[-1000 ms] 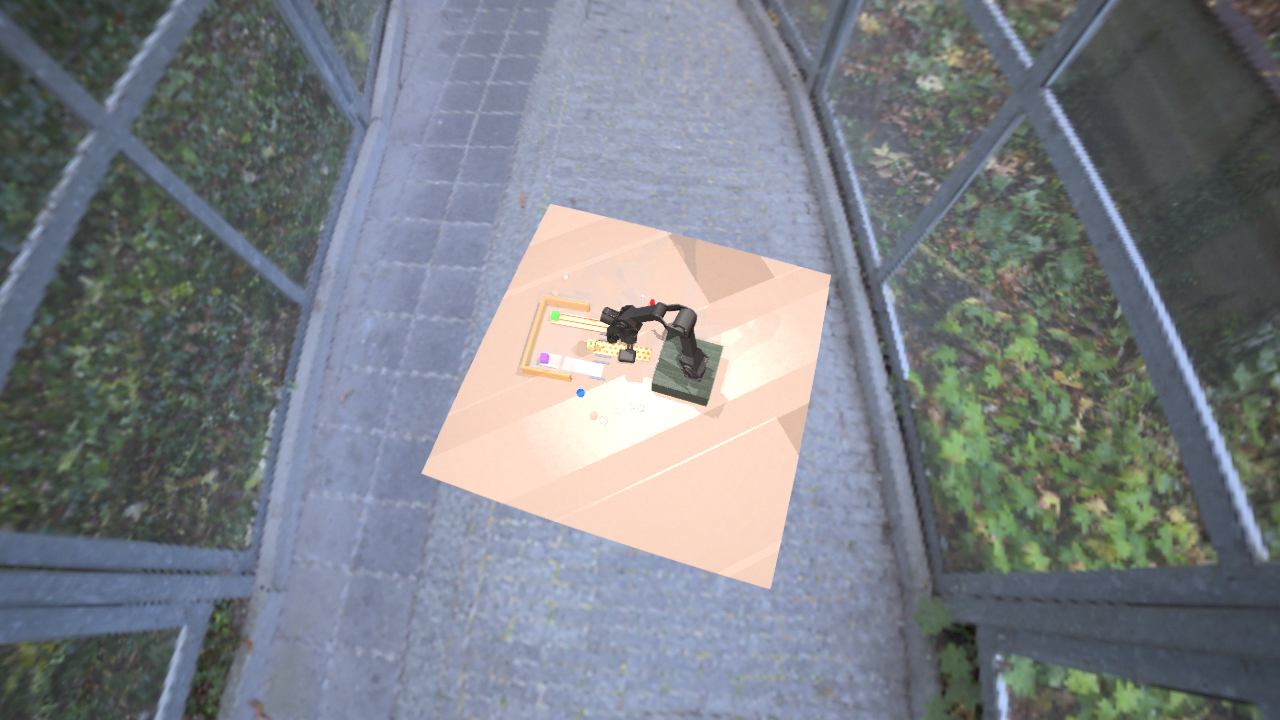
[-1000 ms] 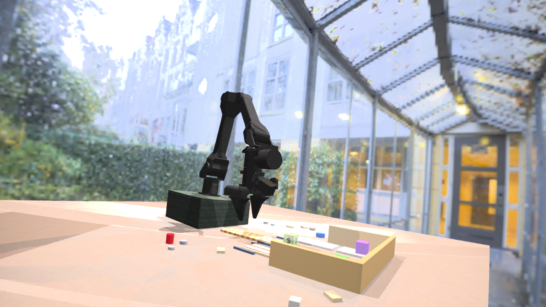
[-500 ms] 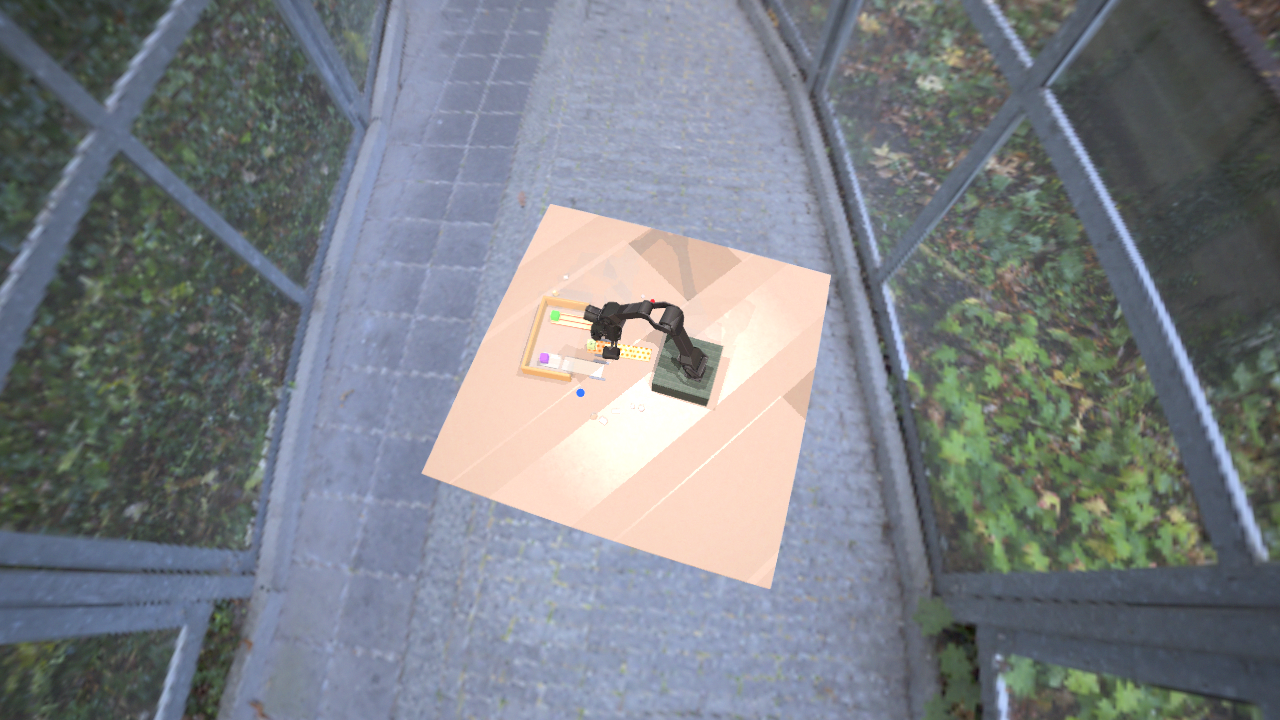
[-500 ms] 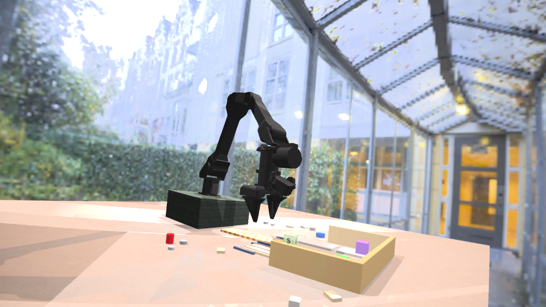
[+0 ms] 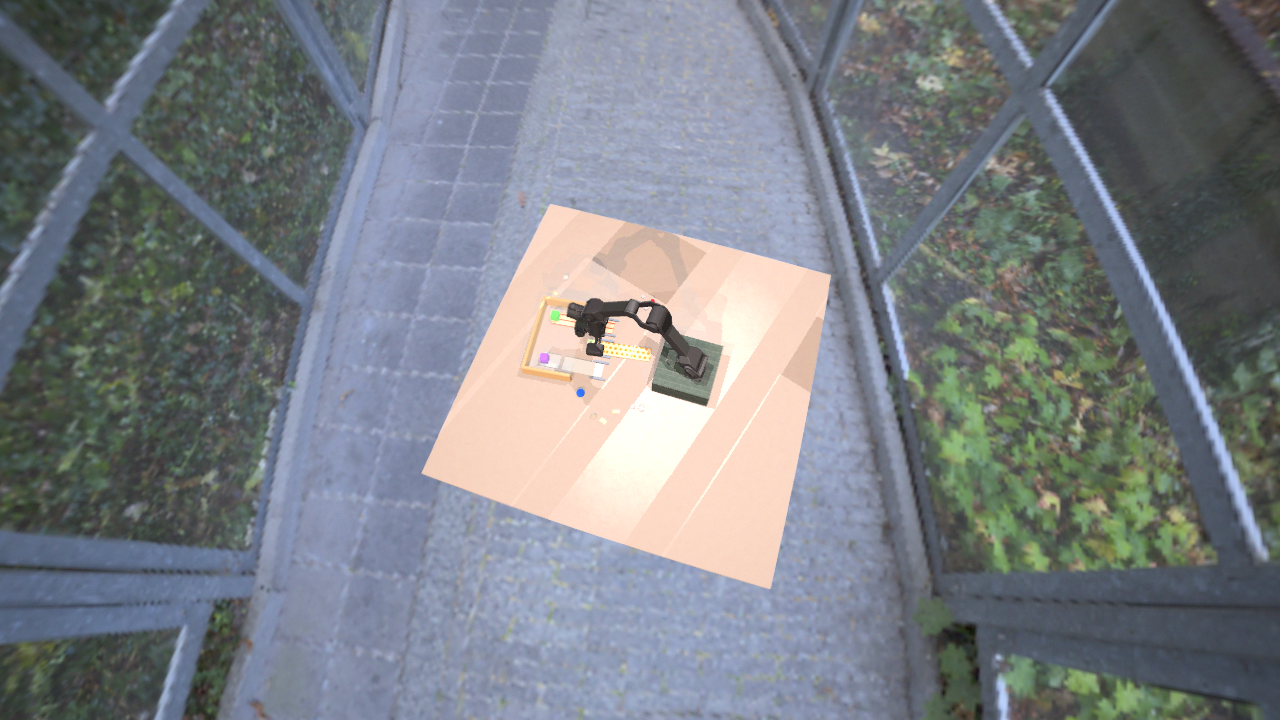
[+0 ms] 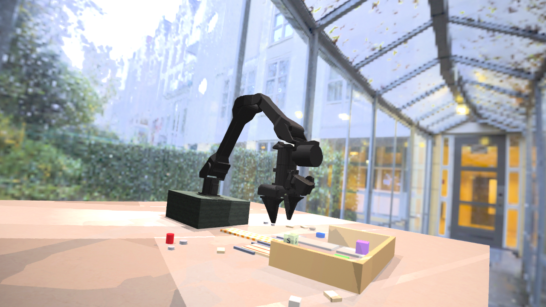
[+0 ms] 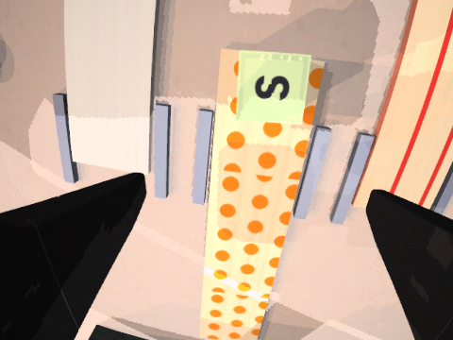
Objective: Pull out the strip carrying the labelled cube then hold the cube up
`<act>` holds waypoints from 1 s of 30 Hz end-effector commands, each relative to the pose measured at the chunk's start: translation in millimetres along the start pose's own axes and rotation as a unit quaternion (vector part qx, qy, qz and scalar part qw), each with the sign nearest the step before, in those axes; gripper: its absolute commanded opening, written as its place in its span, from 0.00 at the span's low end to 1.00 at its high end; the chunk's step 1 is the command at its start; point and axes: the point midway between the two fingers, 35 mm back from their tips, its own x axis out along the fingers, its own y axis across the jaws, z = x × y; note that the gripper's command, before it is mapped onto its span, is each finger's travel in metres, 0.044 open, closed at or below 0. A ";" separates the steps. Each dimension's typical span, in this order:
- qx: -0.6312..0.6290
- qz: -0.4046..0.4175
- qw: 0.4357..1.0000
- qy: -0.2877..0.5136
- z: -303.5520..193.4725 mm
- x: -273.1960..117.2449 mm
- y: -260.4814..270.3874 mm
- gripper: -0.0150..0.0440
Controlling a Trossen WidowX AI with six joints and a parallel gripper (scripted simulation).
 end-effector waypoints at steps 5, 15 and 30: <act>0.002 -0.002 1.000 -0.001 30.8 -3.0 -3.6 1.00; 0.002 -0.002 1.000 -0.001 36.8 6.9 -4.5 0.68; 0.002 -0.002 1.000 -0.001 37.2 31.5 -4.5 0.68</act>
